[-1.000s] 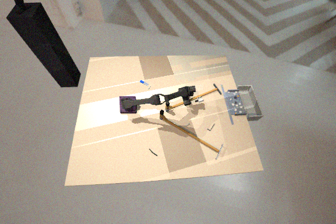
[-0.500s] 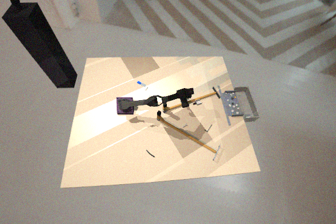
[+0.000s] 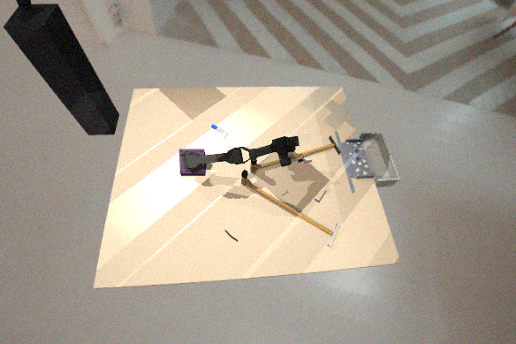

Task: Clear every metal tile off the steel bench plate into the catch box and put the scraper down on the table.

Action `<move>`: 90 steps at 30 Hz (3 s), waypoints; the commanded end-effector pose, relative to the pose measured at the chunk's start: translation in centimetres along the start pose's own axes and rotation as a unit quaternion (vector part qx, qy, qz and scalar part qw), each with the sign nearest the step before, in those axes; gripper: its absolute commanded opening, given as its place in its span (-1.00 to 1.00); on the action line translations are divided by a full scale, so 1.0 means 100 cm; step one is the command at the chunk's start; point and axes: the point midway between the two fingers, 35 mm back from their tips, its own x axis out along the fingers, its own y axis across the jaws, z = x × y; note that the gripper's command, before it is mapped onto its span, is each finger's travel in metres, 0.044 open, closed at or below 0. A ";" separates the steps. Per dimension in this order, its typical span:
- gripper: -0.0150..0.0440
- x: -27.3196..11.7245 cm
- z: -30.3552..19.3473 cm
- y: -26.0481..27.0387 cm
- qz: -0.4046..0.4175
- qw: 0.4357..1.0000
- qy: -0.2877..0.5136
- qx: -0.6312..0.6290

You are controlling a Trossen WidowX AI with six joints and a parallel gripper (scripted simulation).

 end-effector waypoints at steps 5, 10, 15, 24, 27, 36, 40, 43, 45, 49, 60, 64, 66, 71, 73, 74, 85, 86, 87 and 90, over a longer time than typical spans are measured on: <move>-0.49 -0.026 0.005 0.001 0.000 1.000 -0.009 0.004; -0.49 -0.028 0.006 0.002 0.000 1.000 -0.010 0.004; -0.49 -0.027 0.003 0.028 0.000 1.000 -0.007 0.004; -0.49 -0.023 0.000 0.043 -0.001 1.000 -0.004 0.005; -0.49 -0.018 -0.002 0.043 -0.001 1.000 -0.001 0.007; -0.49 0.002 -0.010 0.042 -0.002 1.000 0.013 0.014; -0.49 0.003 -0.010 0.042 -0.003 1.000 0.014 0.014; -0.49 0.003 -0.010 0.040 -0.003 1.000 0.013 0.015; -0.49 0.003 -0.010 0.038 -0.003 1.000 0.013 0.015; -0.49 0.004 -0.009 0.034 -0.003 1.000 0.012 0.015; -0.49 0.004 -0.007 0.024 -0.003 1.000 0.011 0.016; -0.49 0.004 -0.006 0.020 -0.004 1.000 0.010 0.017; -0.49 0.004 -0.006 0.018 -0.004 1.000 0.010 0.017; -0.49 0.005 -0.005 0.013 -0.004 1.000 0.009 0.017; -0.49 0.005 -0.005 0.011 -0.004 1.000 0.008 0.017; -0.49 0.005 -0.005 0.010 -0.004 1.000 0.008 0.017; -0.49 0.005 -0.003 -0.001 -0.005 1.000 0.006 0.019; -0.49 0.005 -0.003 -0.001 -0.005 1.000 0.006 0.019; -0.49 0.005 -0.003 -0.002 -0.005 1.000 0.006 0.019; -0.49 0.005 -0.003 -0.005 -0.006 1.000 0.006 0.019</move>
